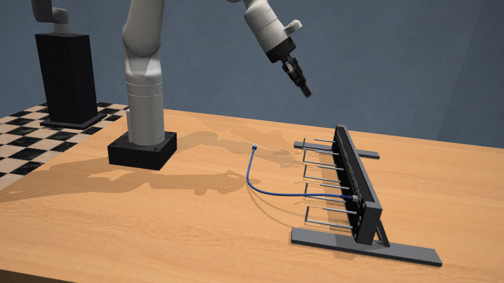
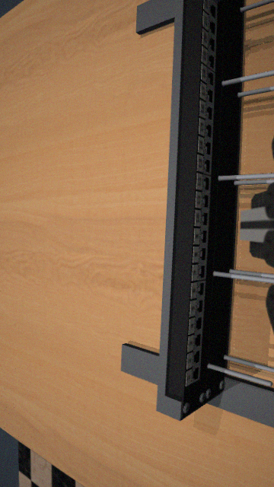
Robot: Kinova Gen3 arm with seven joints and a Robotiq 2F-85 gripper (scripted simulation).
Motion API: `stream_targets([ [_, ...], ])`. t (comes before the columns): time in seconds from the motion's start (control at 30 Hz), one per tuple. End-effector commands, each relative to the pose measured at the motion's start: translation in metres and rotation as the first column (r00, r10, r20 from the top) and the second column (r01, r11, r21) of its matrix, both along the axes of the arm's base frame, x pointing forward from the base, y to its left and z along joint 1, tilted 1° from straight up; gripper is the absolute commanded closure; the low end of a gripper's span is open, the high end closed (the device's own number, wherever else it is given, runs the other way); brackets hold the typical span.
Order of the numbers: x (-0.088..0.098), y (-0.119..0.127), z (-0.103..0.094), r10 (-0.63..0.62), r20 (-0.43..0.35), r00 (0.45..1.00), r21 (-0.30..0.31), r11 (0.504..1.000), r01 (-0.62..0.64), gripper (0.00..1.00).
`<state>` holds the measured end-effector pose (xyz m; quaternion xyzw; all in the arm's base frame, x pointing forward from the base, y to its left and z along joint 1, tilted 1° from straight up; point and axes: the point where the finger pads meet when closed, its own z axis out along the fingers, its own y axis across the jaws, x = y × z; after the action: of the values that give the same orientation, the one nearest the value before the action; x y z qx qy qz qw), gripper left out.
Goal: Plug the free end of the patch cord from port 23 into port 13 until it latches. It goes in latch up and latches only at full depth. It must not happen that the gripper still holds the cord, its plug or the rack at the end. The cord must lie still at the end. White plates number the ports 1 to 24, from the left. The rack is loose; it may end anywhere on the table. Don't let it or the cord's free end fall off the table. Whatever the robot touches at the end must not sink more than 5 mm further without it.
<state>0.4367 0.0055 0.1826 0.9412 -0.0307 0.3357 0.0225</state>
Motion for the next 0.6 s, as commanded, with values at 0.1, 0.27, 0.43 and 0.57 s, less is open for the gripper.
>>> stream_targets([
  [0.1,-0.0018,-0.002,-0.0005,-0.005,-0.002,1.0,0.006,1.0,0.005,1.0],
  [0.27,0.0004,-0.0028,-0.0012,-0.009,0.001,1.0,0.005,1.0,0.009,1.0],
  [0.43,0.0039,-0.0022,-0.0031,-0.008,0.004,1.0,0.007,1.0,0.007,1.0],
  [0.57,0.0076,-0.0022,-0.0063,-0.007,0.005,1.0,0.007,1.0,0.007,1.0],
])
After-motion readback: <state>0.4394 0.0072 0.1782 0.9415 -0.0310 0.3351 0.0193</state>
